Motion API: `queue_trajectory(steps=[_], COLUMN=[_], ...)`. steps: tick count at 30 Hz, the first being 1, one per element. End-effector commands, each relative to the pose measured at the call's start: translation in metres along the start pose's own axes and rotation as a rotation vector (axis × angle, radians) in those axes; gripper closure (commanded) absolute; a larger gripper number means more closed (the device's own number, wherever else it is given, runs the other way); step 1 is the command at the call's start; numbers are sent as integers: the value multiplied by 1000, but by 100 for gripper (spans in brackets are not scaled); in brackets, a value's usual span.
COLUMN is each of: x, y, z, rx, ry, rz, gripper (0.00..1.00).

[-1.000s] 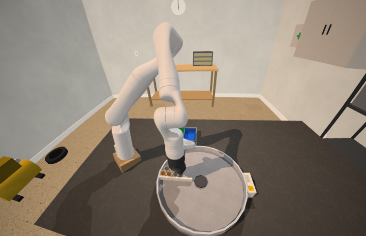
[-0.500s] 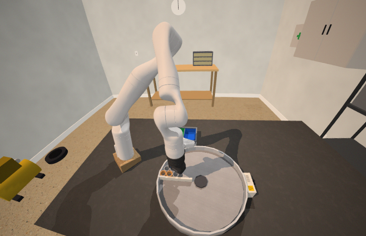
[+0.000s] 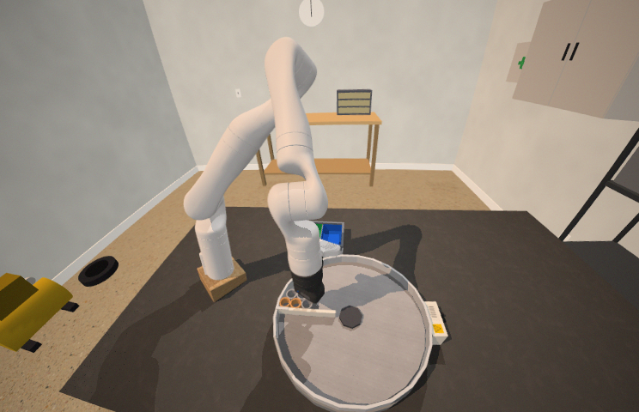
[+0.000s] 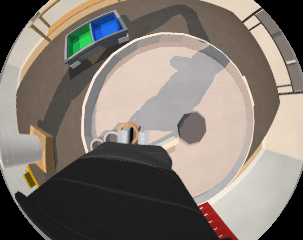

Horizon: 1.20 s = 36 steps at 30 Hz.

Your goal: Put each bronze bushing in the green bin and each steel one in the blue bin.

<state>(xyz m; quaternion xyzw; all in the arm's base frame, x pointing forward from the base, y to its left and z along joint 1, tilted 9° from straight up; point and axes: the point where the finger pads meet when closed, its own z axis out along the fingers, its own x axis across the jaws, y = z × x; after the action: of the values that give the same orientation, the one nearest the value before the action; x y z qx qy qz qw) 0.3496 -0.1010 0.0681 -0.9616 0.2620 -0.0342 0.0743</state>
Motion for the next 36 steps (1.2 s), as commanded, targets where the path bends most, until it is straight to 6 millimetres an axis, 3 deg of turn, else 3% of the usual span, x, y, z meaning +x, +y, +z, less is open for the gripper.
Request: queue_trajectory(steps=[1,36], x=[1,1], y=[0,0], z=[-1,-13], rx=[1,1], ry=[2,2], rz=[0,0], gripper=[100,100])
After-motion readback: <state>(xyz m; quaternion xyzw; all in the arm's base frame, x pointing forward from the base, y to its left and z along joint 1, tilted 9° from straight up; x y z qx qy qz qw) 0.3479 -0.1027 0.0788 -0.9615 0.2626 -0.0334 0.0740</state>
